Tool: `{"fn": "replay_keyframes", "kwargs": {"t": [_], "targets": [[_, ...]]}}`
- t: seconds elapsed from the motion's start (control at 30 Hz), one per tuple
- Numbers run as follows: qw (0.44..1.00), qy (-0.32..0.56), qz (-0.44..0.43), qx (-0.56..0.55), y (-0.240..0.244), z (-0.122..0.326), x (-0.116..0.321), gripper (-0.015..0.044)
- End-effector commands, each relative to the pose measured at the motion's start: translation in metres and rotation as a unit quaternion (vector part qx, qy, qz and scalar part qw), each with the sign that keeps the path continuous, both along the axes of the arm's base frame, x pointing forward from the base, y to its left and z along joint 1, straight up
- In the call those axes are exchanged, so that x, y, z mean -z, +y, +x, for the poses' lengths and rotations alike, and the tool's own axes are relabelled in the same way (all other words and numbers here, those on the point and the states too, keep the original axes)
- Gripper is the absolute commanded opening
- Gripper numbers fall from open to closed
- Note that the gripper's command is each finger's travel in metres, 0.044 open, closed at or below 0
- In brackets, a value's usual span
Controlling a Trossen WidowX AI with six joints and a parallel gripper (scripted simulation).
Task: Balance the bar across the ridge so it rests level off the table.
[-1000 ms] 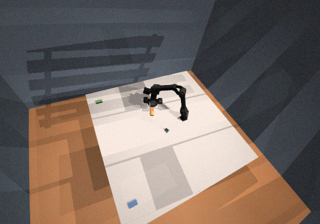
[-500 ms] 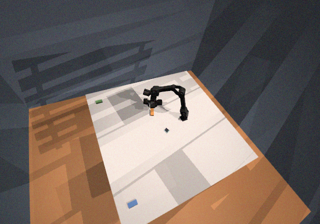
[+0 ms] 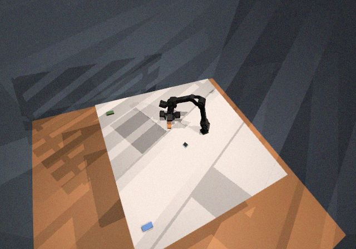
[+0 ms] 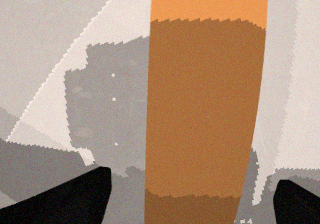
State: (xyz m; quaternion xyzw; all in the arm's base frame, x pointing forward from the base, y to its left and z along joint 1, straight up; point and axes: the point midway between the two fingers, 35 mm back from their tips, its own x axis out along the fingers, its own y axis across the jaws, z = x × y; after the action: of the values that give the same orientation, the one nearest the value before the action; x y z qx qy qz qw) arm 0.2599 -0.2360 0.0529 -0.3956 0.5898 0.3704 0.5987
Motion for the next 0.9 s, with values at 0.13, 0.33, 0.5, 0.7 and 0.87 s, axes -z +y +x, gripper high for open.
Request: {"fn": "replay_keyframes", "kwargs": {"t": [0.13,0.33,0.5,0.7,0.87], "targets": [[1.0,0.002,0.0,-0.002,0.0001,-0.0009,0.002,0.0315],[1.0,0.001,0.001,0.0,0.0005,-0.0006,0.0011,0.0263],[1.0,0.001,0.001,0.0,0.0005,-0.0006,0.0011,0.0131],[1.0,0.001,0.001,0.0,0.0005,-0.0006,0.0011,0.0091],[1.0,0.001,0.001,0.0,-0.0003,0.0002,-0.0078,0.0]]}}
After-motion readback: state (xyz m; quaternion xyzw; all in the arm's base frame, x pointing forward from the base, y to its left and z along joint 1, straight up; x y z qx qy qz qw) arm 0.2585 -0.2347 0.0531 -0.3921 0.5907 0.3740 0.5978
